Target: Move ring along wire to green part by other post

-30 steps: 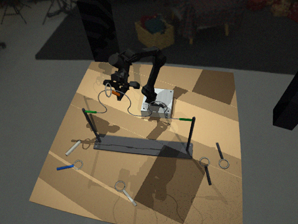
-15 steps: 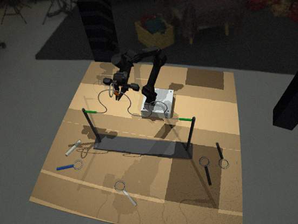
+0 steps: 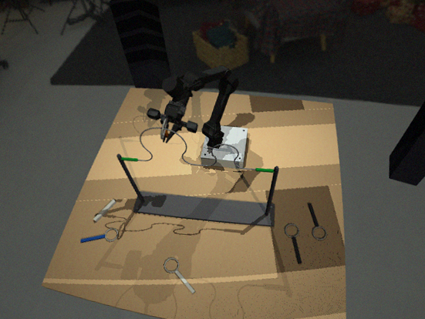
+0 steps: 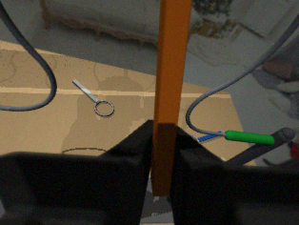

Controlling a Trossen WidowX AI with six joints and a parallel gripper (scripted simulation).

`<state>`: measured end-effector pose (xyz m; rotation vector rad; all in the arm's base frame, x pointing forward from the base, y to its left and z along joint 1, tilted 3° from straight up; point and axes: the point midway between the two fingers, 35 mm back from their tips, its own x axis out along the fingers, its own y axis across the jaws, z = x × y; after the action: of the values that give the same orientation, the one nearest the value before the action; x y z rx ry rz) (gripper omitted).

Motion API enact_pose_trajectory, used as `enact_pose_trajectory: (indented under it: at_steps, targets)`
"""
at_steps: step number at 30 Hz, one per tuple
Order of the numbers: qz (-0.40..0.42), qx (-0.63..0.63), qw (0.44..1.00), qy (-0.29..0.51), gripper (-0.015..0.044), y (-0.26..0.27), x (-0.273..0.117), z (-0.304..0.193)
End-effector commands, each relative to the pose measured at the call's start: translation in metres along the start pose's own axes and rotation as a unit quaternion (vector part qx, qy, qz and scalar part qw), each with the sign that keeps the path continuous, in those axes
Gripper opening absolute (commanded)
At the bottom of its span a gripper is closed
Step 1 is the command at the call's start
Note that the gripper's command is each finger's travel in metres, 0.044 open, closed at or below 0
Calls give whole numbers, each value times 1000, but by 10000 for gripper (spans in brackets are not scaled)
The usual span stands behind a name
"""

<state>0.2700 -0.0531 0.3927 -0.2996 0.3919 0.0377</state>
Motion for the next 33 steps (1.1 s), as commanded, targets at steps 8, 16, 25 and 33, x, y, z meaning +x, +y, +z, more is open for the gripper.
enact_pose_trajectory:
  at_steps: [8,16,25,33]
  targets:
    - [-37,-62,997,-9,-150,-4,0,0]
    - [-61,-105,992,-15,-150,-8,0,0]
    - [-88,-153,984,-22,-150,-11,0,1]
    - [-112,-195,974,-28,-150,-14,0,2]
